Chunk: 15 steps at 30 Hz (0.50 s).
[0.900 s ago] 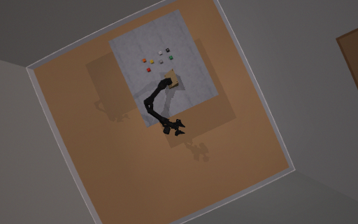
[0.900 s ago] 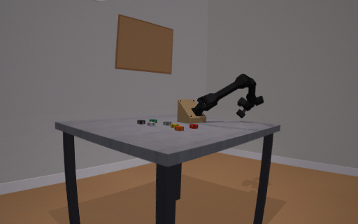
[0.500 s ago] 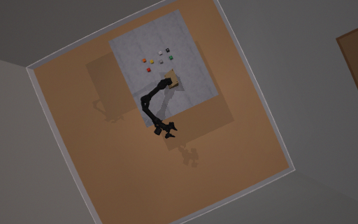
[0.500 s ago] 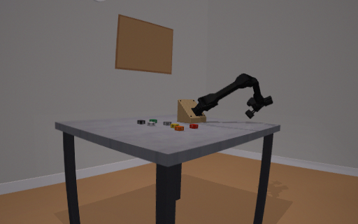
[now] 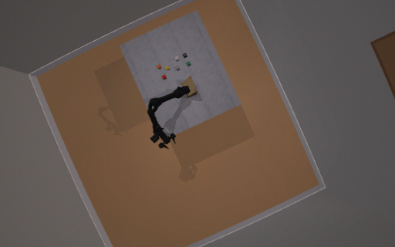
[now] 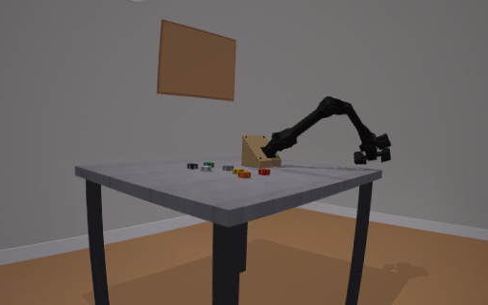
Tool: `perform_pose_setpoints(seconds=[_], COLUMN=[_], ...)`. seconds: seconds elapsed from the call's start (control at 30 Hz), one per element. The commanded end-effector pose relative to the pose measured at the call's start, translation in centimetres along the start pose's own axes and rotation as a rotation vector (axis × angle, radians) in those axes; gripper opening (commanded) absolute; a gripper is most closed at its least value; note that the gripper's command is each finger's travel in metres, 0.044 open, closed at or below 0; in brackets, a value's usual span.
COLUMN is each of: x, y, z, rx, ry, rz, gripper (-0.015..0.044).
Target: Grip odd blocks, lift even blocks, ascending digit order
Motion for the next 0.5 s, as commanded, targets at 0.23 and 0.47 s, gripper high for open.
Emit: perform_pose_setpoints(seconds=[0.23, 0.47], x=[-5.2, -8.5], y=[-12.6, -21.4], z=[-6.9, -9.3], rx=[-0.343, -0.618], ry=[0.502, 0.68], rz=[0.104, 0.199], gripper=[0.04, 0.04])
Point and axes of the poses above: the point midway between the two fingers, 35 mm back from their tips, its own y axis out along the fingers, its own z axis across the jaws, x = y × z, the point moved 8 cm from there along -y, back along the fingers, and after that the axes turned 10 degrees about y, right-handed, at the moved point
